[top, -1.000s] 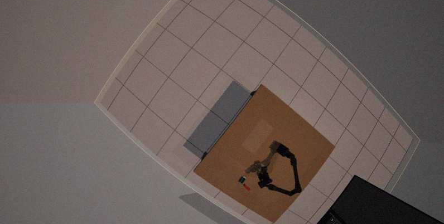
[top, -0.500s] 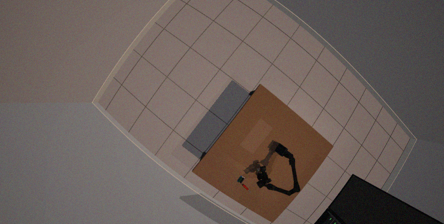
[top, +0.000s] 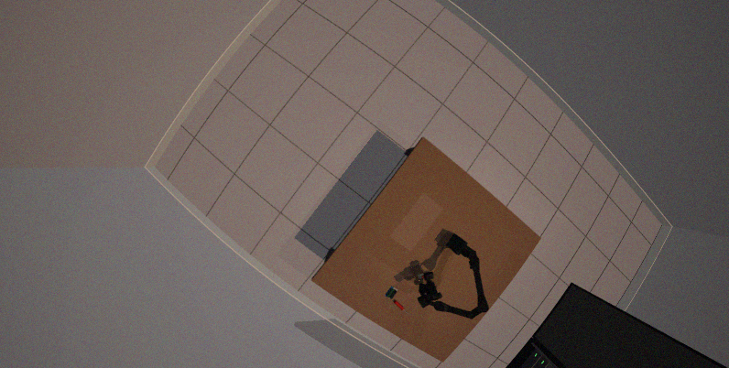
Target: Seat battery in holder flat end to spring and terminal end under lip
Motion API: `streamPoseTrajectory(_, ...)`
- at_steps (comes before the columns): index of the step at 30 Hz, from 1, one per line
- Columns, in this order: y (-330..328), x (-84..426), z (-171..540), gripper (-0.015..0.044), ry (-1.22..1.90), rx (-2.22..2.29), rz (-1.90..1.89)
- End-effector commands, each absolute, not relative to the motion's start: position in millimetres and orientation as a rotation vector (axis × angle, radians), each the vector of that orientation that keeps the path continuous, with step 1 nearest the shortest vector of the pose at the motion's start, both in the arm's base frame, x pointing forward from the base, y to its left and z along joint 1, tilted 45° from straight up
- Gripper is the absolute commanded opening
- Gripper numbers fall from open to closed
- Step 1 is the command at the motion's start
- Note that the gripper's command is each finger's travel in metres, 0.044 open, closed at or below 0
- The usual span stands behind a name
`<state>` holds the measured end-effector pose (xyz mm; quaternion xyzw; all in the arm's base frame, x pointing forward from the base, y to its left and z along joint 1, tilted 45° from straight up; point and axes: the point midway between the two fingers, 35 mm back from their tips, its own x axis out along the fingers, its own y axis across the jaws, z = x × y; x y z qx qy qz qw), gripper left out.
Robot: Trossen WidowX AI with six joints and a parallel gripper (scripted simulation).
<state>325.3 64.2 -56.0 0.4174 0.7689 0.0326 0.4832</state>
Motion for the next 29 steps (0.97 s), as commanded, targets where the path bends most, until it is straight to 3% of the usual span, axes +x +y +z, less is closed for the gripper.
streamPoseTrajectory(1,41.7,330.9,-35.7,0.0304,1.858,1.014,0.075)
streamPoseTrajectory(6,15.3,330.6,-7.7,0.0435,1.858,1.010,0.077)
streamPoseTrajectory(29,14.3,330.9,-8.6,0.0440,1.858,1.010,0.077)
